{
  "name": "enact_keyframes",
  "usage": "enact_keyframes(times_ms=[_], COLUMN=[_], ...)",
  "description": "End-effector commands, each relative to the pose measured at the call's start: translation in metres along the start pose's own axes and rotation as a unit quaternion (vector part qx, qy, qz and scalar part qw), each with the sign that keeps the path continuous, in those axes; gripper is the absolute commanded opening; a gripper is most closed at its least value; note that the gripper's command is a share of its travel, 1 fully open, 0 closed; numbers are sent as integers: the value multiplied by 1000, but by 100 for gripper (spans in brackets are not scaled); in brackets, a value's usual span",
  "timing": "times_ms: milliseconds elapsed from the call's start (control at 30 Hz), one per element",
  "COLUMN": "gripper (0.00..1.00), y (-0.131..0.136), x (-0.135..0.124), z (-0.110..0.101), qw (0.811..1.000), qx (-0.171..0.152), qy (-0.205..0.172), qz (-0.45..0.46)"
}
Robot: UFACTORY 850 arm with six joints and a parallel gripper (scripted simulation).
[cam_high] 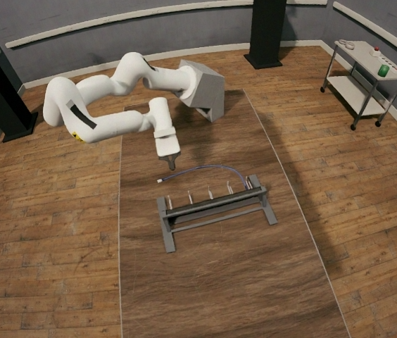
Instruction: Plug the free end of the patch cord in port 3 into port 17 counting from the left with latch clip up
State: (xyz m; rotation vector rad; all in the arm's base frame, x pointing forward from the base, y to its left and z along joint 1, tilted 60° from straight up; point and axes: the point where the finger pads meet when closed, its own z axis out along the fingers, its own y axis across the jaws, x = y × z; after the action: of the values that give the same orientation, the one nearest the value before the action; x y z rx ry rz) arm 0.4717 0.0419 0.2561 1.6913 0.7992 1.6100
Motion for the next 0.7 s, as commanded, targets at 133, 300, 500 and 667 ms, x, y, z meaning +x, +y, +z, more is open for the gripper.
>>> enact_keyframes(times_ms=[133,300,500,667], gripper=[0,0,0,0], y=[0,0,5,12], x=[0,0,-8,-19], z=[-11,-11,-7,-1], qw=[1000,1000,999,992], qx=[0,0,-6,-10], qy=[0,-1,-22,-53], qz=[0,-2,-49,-114])
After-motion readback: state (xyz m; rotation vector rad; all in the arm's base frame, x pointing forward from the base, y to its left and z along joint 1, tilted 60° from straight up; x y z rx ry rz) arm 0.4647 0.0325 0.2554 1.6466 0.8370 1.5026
